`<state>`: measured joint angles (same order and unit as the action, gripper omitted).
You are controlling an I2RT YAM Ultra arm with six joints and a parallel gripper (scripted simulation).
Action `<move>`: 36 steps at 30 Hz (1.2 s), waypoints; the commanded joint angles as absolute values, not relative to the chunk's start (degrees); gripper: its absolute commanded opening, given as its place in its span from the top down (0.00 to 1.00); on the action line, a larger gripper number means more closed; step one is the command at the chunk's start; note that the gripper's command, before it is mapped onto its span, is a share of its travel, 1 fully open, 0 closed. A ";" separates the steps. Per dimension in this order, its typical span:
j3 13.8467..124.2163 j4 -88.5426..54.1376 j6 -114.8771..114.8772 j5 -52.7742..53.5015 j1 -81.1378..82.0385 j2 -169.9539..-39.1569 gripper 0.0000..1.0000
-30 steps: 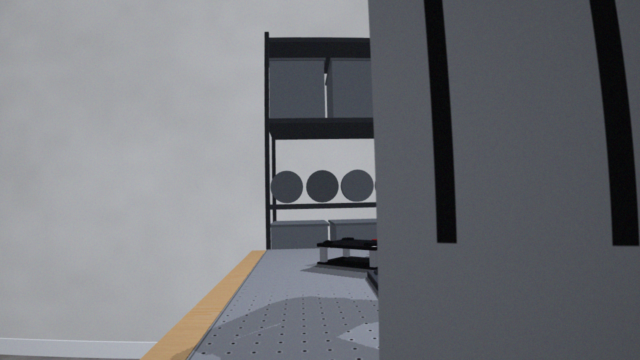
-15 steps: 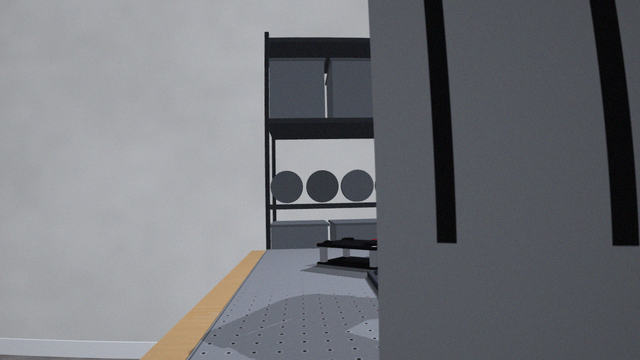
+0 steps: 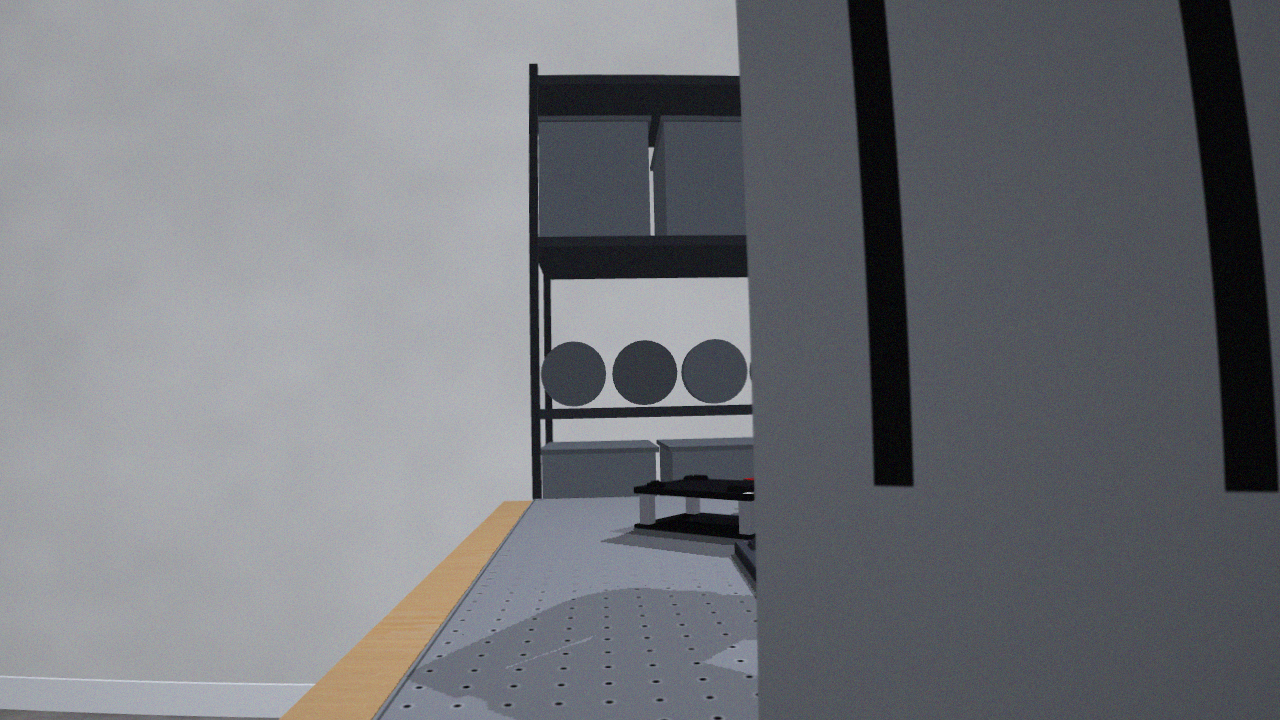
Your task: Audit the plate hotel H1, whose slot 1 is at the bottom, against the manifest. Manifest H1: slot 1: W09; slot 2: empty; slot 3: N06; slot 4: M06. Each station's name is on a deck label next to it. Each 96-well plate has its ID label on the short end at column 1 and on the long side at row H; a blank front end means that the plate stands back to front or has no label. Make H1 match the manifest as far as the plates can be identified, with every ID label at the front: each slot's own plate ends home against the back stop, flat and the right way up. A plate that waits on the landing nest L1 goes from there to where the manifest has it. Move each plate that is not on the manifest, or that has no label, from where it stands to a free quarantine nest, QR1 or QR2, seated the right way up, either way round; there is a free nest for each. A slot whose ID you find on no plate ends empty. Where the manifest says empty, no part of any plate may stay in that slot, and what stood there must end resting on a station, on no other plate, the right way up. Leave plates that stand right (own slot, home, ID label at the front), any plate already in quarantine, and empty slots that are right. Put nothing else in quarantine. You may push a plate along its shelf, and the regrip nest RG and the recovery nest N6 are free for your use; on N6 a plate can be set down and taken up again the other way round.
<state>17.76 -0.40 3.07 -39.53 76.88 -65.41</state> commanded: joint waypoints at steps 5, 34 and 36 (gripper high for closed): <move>16.48 1.69 3.84 -38.62 76.13 -66.48 0.15; 14.29 7.28 5.77 -37.19 74.11 -68.50 0.15; 13.91 7.76 5.95 -37.06 74.20 -68.68 0.15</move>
<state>15.03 6.17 5.48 -37.82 74.37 -67.68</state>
